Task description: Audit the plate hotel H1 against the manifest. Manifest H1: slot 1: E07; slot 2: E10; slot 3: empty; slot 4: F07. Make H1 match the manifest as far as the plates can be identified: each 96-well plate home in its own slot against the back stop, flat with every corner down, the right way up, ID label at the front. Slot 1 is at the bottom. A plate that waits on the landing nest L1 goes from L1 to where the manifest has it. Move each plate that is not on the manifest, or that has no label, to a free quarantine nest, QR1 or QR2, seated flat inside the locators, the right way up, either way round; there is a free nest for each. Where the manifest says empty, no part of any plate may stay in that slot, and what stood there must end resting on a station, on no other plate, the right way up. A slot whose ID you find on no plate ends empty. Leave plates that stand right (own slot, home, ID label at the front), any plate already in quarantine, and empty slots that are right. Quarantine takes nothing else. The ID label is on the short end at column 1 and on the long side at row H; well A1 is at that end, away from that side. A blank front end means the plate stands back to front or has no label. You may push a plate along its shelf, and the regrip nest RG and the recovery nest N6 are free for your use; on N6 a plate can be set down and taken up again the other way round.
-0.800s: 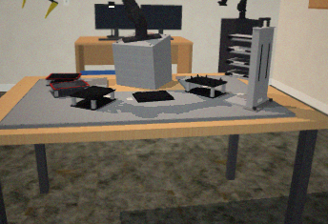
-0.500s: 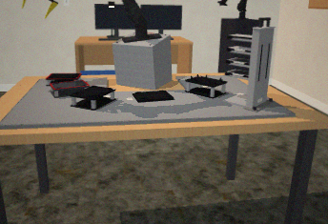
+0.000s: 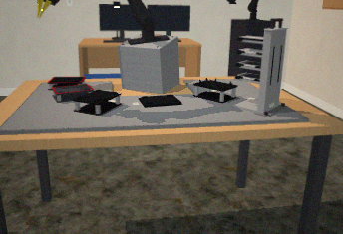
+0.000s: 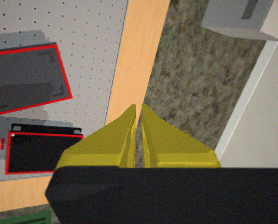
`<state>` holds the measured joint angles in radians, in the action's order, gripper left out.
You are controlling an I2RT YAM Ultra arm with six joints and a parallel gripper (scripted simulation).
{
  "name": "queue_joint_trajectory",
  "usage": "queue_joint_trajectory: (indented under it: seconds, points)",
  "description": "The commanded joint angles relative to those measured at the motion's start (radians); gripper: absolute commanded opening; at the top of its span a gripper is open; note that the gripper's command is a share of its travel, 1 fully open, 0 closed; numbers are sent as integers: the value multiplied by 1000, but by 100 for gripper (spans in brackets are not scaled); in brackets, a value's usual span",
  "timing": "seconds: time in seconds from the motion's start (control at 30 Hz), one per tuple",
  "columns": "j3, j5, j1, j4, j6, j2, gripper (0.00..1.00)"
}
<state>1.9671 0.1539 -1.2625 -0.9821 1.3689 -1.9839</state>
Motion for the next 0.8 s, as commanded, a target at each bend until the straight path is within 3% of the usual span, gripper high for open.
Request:
queue_joint_trajectory:
  seconds: [0.0, 0.1, 0.13, 0.3, 0.37, 0.47, 0.6, 0.63, 0.67, 0.73, 0.77]
  points:
    - [-29, -11, 31, 26, -41, 51, 0]
    - [-52, -22, 52, 39, -58, 63, 0]
    - [-10, -22, 52, 40, -58, 64, 0]
    - [-10, -22, 32, 40, -58, 64, 0]
    - [40, 11, 56, -44, -86, -1, 0]
    - [-40, -1, 78, -21, -105, 52, 0]
    - [-89, -29, 108, 35, -131, 74, 0]
    - [-22, -7, 111, -20, -145, 60, 0]
    - [-1, 2, 114, -46, -158, 11, 0]
    - [-30, -6, 128, -29, -171, 59, 0]
    - [-81, -16, 136, 3, -177, 64, 0]
